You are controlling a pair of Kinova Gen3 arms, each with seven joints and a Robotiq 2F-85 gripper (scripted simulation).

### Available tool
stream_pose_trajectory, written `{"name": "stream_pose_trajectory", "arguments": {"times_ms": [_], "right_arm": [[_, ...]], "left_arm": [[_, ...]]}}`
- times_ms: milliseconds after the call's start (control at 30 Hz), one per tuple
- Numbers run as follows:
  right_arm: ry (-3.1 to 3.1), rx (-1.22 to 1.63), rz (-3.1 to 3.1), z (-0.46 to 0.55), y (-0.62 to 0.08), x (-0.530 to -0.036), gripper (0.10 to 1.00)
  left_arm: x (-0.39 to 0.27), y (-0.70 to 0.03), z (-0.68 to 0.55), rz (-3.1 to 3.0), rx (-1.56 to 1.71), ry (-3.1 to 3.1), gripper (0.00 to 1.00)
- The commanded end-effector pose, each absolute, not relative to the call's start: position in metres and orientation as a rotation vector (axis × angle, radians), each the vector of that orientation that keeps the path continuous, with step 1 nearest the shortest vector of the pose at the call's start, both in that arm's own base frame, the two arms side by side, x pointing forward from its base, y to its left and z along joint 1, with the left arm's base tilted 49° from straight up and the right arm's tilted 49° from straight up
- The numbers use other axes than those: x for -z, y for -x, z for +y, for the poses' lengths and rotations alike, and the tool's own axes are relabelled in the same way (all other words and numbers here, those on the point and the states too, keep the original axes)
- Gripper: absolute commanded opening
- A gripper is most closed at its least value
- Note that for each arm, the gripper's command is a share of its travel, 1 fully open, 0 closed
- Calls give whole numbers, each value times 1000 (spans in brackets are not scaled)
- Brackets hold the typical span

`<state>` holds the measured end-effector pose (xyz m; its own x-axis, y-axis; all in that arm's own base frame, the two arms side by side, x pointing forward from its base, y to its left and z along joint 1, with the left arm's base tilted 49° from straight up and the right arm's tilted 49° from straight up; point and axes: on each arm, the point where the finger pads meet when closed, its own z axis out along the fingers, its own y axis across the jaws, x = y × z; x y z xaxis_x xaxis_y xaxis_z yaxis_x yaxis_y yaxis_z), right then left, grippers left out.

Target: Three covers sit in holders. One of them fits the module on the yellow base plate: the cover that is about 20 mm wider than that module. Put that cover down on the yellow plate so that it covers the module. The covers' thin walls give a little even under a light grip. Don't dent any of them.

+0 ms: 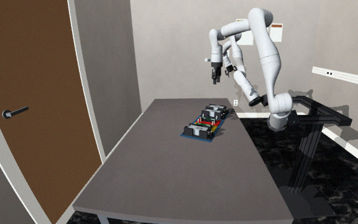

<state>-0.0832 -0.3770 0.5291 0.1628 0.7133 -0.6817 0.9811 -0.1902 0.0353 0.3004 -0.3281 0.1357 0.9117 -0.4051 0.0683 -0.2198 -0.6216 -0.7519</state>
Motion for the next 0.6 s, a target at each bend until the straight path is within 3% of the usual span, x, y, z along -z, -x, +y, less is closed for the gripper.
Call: {"name": "stream_pose_trajectory", "arguments": {"times_ms": [0,567], "right_arm": [[-1969,743,1600,-377,84,-530,999],[-1969,743,1600,-377,84,-530,999]], "left_arm": [[-131,-301,-332,434,294,2257,999],[-134,-301,-331,443,298,2255,999]]}}
